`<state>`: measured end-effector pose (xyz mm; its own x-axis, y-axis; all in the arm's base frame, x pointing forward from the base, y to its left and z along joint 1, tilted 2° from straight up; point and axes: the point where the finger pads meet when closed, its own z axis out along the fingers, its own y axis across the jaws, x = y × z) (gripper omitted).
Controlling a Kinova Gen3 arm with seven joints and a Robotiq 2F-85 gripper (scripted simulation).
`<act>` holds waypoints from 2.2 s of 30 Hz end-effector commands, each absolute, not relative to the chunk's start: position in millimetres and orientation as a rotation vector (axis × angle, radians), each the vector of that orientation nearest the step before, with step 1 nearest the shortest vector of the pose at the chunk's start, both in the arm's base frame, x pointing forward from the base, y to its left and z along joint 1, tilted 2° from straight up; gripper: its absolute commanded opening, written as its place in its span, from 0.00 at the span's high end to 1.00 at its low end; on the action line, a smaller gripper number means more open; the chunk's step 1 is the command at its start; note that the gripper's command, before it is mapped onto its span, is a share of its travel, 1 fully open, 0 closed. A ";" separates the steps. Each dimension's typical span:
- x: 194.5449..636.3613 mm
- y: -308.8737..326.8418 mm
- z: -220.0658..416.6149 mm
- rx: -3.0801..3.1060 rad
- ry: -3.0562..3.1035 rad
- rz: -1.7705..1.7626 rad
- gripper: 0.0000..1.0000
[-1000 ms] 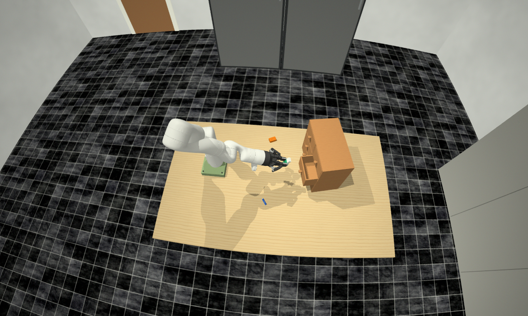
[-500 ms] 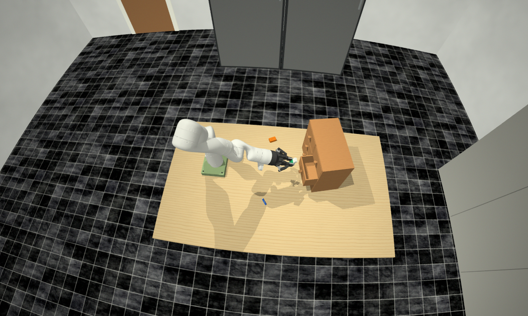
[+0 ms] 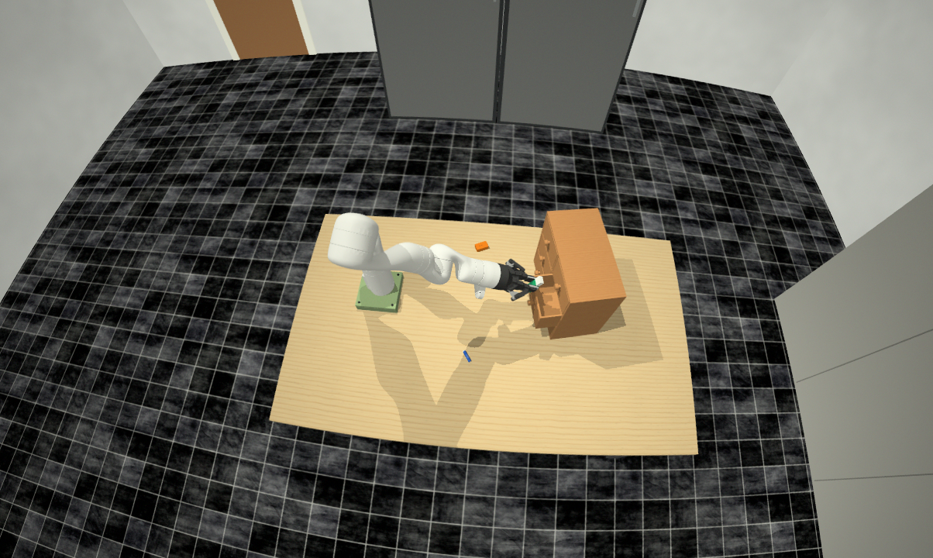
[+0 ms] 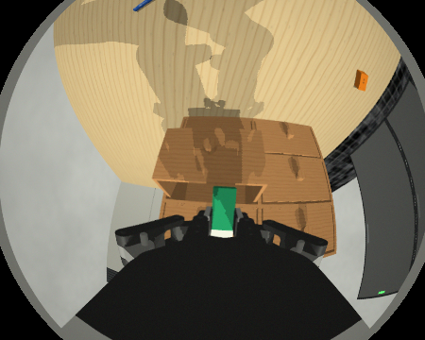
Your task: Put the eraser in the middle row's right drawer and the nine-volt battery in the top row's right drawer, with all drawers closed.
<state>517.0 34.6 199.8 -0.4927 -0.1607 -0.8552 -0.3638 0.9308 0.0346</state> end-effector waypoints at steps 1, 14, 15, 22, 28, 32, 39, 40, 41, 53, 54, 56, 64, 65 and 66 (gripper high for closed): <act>528.0 49.1 200.2 -0.392 2.084 0.272 0.81; 549.6 58.4 199.6 -0.392 2.084 0.272 0.81; 550.4 58.7 199.6 -0.392 2.084 0.272 0.81; 552.0 59.4 199.6 -0.392 2.084 0.272 0.81; 552.0 59.4 199.6 -0.392 2.084 0.272 0.81; 552.0 59.4 199.6 -0.392 2.084 0.272 0.81; 552.0 59.4 199.6 -0.392 2.084 0.272 0.81; 552.0 59.4 199.6 -0.392 2.084 0.272 0.81; 552.0 59.4 199.6 -0.392 2.084 0.272 0.81; 552.0 59.4 199.6 -0.392 2.084 0.272 0.62; 552.0 59.4 199.6 -0.392 2.084 0.272 0.62; 552.0 59.4 199.6 -0.392 2.084 0.272 0.00; 552.0 59.4 199.6 -0.392 2.084 0.272 0.00; 552.0 59.4 199.6 -0.392 2.084 0.272 0.00; 552.0 59.4 199.6 -0.392 2.084 0.272 0.00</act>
<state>551.7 59.4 198.8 -0.4871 -0.1671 -0.8572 -0.3821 0.9234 0.0372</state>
